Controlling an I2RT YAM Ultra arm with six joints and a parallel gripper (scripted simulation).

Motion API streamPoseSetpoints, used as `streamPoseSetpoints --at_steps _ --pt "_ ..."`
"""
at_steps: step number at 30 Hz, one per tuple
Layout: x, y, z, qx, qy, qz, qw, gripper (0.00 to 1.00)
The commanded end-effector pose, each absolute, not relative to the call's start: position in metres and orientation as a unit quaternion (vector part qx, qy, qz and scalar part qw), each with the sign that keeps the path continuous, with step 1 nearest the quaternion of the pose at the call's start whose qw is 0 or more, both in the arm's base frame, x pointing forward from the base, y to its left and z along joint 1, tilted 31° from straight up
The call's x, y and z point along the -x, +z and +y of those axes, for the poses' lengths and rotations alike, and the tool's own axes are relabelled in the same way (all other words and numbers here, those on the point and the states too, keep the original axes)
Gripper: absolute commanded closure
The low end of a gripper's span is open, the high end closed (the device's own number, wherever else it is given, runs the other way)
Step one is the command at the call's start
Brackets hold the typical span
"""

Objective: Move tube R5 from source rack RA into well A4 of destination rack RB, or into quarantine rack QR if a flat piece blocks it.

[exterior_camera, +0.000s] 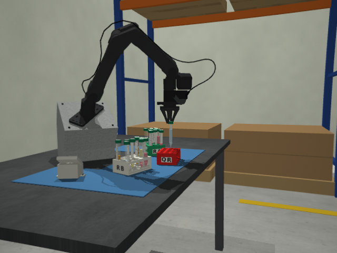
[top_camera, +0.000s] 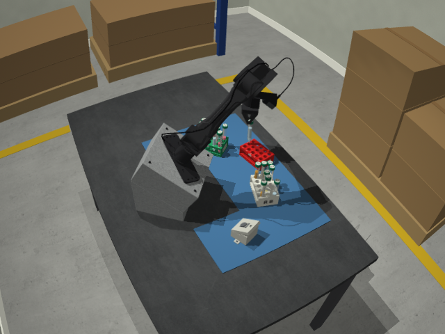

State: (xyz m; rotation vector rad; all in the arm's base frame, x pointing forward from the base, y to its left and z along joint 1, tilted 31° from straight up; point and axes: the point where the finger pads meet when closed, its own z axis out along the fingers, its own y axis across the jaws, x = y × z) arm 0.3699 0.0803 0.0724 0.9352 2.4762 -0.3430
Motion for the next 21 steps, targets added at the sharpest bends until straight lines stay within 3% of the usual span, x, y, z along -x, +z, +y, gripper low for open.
streamPoseSetpoints --at_steps 1,21 --pt "-0.374 0.072 0.08 -0.338 -0.123 0.902 0.24 1.0" --pt "-0.372 0.06 0.077 -0.334 -0.13 0.904 0.233 1.0"
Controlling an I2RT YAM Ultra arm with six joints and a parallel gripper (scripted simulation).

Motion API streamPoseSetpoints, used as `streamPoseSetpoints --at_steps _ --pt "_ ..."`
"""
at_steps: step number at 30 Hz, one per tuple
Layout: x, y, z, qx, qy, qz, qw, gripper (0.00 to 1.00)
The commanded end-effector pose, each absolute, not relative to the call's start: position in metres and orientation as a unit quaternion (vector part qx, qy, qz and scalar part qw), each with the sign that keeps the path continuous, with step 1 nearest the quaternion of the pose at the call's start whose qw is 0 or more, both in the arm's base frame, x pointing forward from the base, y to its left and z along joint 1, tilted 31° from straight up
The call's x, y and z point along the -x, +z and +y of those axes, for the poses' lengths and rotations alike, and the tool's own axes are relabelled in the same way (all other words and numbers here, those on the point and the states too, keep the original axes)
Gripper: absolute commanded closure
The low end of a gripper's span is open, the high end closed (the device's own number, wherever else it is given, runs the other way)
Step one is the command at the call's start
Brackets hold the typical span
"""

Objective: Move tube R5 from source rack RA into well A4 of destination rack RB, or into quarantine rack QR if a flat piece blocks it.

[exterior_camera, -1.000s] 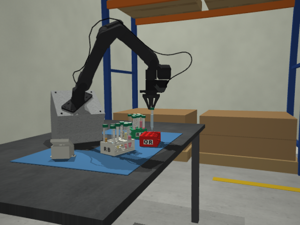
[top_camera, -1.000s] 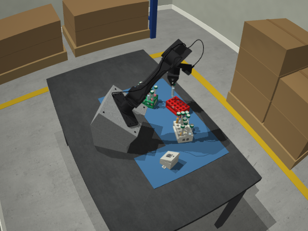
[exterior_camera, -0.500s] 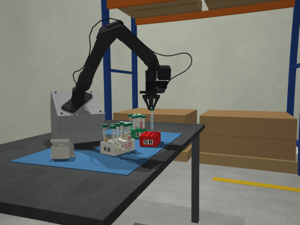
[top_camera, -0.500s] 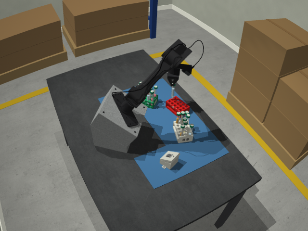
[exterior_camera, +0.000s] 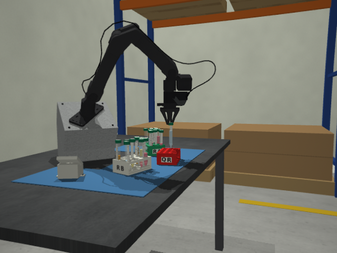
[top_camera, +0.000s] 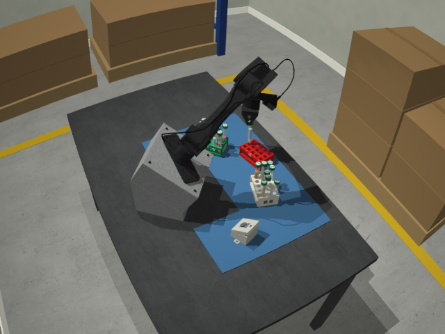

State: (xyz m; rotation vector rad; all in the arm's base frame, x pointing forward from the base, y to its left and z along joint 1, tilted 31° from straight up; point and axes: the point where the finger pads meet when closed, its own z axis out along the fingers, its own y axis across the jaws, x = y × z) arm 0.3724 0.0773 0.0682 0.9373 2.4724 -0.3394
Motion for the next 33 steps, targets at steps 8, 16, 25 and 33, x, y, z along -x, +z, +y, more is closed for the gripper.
streamPoseSetpoints --at_steps 8,16,25,33 --pt "-0.375 0.063 0.076 -0.337 -0.125 0.902 0.238 1.0" --pt "-0.375 0.058 0.072 -0.338 -0.128 0.902 0.236 1.0" --pt "-0.377 0.053 0.072 -0.336 -0.128 0.903 0.234 1.0" --pt "-0.38 0.053 0.072 -0.335 -0.125 0.903 0.238 1.0"
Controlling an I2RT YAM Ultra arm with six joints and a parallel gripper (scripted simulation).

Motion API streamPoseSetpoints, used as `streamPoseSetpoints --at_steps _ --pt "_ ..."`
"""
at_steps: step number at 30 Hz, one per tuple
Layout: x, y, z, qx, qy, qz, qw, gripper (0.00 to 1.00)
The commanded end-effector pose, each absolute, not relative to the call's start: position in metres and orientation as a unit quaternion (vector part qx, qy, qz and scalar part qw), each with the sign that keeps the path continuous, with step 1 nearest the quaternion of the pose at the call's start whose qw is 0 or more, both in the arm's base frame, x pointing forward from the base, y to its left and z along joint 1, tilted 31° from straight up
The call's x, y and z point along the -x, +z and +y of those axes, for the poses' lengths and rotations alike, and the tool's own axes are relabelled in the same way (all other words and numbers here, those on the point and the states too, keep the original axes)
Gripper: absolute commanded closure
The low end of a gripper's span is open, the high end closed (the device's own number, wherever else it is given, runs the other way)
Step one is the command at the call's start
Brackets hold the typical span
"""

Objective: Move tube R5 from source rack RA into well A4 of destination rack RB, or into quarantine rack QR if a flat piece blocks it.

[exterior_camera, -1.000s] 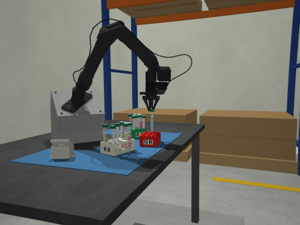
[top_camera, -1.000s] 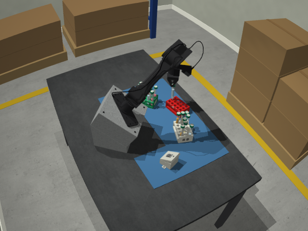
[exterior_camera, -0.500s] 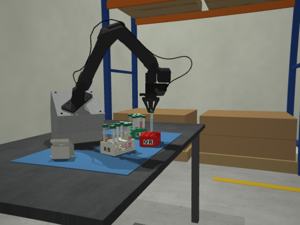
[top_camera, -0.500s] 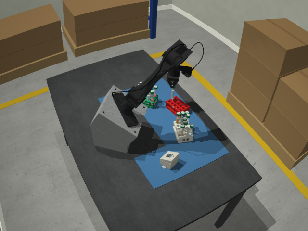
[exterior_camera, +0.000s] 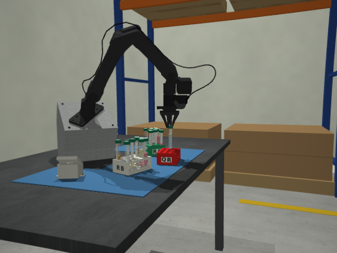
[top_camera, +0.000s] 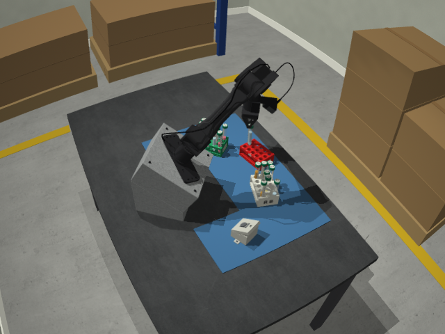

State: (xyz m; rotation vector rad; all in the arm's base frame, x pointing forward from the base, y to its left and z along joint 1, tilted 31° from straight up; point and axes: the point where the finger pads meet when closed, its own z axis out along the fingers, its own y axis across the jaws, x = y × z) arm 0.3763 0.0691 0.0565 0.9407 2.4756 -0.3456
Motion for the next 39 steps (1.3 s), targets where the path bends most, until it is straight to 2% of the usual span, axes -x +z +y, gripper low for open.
streamPoseSetpoints --at_steps 1,39 --pt "-0.378 0.051 0.072 -0.333 -0.127 0.904 0.236 1.0" --pt "-0.382 0.038 0.061 -0.335 -0.129 0.903 0.237 1.0"
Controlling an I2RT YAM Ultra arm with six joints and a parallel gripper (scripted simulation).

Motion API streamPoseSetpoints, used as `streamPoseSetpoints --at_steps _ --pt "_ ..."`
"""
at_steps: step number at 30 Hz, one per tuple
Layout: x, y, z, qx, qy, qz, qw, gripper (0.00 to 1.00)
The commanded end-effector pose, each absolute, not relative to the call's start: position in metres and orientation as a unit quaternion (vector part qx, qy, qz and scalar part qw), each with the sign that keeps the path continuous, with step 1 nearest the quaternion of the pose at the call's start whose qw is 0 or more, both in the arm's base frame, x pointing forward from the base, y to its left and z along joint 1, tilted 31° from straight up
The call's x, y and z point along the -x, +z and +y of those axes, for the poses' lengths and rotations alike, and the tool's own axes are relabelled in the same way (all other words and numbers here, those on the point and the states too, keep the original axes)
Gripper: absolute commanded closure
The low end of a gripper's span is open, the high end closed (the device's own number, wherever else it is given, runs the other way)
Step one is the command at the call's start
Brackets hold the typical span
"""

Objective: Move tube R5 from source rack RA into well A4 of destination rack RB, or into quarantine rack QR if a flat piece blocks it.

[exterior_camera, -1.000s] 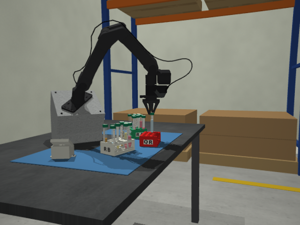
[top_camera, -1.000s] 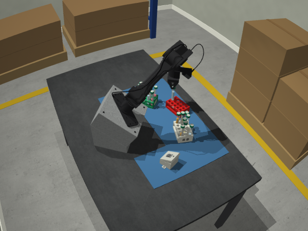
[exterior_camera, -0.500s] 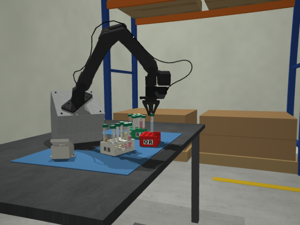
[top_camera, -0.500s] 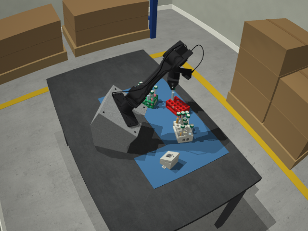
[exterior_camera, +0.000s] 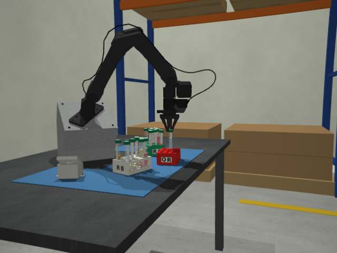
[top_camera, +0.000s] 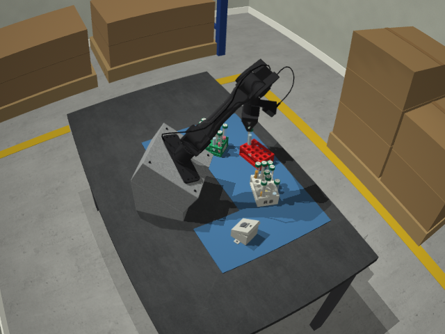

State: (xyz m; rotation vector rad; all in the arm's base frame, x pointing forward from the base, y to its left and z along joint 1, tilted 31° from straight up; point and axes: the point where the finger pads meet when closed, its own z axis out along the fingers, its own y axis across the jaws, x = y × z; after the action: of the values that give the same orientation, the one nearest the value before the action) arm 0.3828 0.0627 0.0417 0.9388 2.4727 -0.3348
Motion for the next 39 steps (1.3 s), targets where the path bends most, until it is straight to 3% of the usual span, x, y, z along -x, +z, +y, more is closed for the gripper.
streamPoseSetpoints --at_steps 1,39 --pt "-0.383 0.037 0.061 -0.335 -0.129 0.903 0.237 1.0" --pt "-0.387 0.027 0.055 -0.336 -0.128 0.902 0.238 1.0"
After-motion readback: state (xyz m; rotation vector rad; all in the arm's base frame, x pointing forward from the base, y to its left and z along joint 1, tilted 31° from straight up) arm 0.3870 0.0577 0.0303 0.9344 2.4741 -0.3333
